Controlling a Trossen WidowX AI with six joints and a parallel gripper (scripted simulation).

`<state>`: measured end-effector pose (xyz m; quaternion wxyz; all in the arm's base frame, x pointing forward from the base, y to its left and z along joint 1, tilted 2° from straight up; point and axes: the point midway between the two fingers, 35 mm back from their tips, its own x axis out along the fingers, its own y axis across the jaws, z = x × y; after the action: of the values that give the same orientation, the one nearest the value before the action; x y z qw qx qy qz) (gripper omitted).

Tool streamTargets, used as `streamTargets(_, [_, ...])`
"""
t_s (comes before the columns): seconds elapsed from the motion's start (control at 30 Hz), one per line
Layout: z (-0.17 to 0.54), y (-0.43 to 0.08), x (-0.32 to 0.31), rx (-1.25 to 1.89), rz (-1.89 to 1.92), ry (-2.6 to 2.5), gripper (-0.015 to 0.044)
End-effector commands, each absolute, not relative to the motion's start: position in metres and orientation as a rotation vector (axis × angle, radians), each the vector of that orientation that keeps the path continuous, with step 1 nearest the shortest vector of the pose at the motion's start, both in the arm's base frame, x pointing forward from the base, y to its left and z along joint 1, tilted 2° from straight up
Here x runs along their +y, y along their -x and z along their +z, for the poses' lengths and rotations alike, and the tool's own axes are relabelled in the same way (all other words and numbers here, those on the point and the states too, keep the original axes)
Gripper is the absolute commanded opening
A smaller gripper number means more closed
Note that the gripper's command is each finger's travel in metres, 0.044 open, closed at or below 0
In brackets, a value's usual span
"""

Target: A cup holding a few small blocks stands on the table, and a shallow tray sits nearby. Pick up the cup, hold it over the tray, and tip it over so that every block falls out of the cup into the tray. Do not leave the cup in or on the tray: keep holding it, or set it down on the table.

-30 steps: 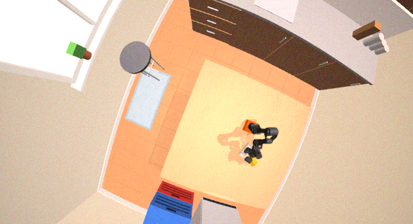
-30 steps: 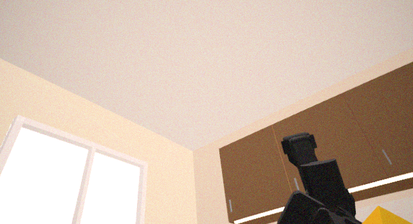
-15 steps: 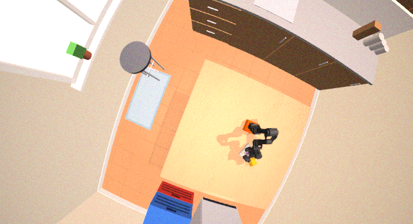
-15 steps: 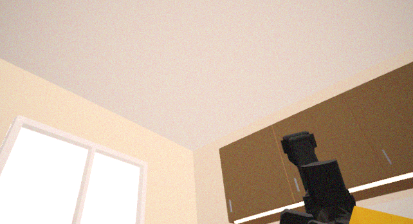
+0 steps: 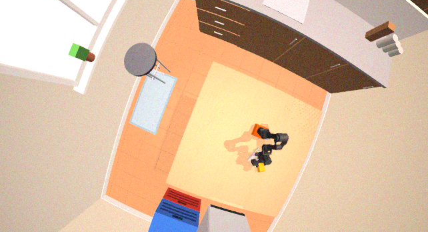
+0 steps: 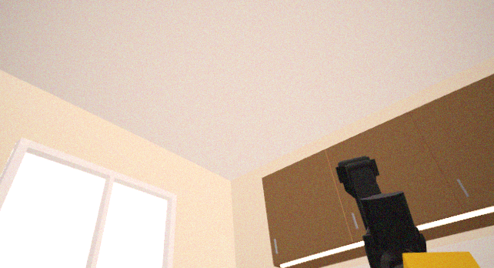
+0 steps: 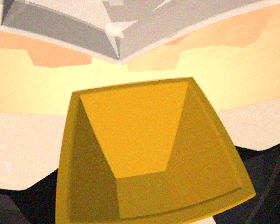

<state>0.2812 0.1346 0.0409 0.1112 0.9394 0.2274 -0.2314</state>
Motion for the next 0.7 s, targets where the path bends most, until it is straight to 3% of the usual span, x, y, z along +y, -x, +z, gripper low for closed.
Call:
streamTargets(0.0, [0.0418,-0.2822,0.1347,0.659,-0.687,-2.784,0.0000])
streamTargets(0.67, [0.0409,-0.2822,0.1348,0.662,-0.540,-2.838,0.0000])
